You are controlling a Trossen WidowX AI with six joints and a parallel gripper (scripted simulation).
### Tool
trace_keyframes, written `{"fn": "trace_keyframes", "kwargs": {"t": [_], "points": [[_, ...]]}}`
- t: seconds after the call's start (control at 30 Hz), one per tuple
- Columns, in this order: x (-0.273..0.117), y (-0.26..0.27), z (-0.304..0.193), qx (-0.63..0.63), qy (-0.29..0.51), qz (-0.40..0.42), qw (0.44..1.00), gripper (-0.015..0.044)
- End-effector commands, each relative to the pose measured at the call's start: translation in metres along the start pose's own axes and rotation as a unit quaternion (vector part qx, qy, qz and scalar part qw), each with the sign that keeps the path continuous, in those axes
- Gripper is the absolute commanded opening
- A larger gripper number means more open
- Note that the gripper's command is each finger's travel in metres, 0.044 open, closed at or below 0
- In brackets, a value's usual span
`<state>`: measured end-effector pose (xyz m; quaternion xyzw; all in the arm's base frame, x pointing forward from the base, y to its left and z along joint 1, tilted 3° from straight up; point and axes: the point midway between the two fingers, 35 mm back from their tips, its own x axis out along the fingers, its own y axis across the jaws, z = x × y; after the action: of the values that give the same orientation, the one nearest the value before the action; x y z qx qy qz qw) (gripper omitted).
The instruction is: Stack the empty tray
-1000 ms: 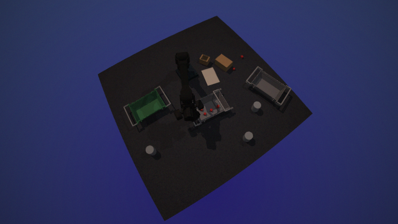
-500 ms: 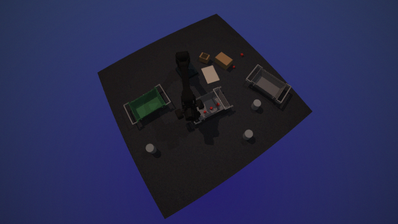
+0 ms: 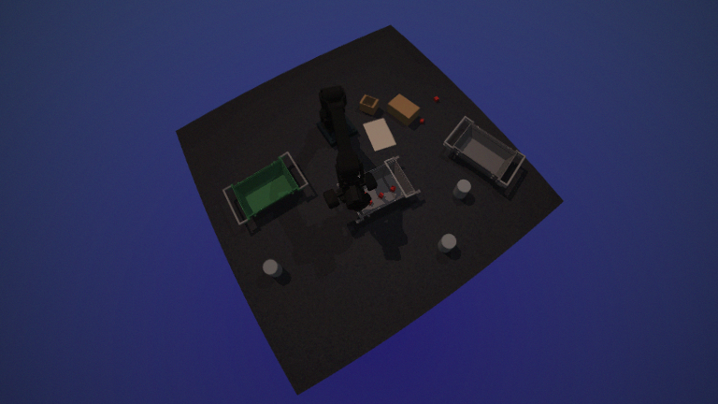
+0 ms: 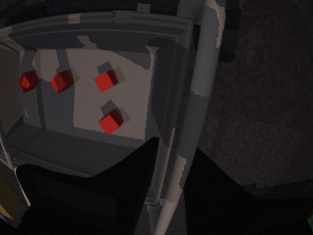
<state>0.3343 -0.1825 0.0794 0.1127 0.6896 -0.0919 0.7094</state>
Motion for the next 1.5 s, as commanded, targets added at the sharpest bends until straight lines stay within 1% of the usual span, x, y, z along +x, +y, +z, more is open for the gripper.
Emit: {"fn": "trace_keyframes", "kwargs": {"t": [0.0, 0.2, 0.33, 0.57, 0.67, 0.7, 1.37, 1.47], "points": [[0.004, 0.02, 0.0, -0.002, 0.001, 0.004, 1.0, 0.0084], [0.02, 0.038, -0.001, -0.002, 0.001, 0.005, 1.0, 0.0084], [0.011, 0.037, 0.0, -0.002, 0.001, 0.005, 1.0, 0.0084], [-0.024, 0.033, 0.0, -0.002, 0.001, 0.005, 1.0, 0.0084], [-0.026, 0.033, 0.0, -0.002, 0.001, 0.005, 1.0, 0.0084], [-0.018, 0.034, 0.0, 0.0, 0.003, 0.007, 1.0, 0.0084], [-0.018, 0.034, 0.0, 0.0, 0.003, 0.007, 1.0, 0.0084], [-0.018, 0.034, 0.0, 0.0, 0.003, 0.007, 1.0, 0.0005]]}}
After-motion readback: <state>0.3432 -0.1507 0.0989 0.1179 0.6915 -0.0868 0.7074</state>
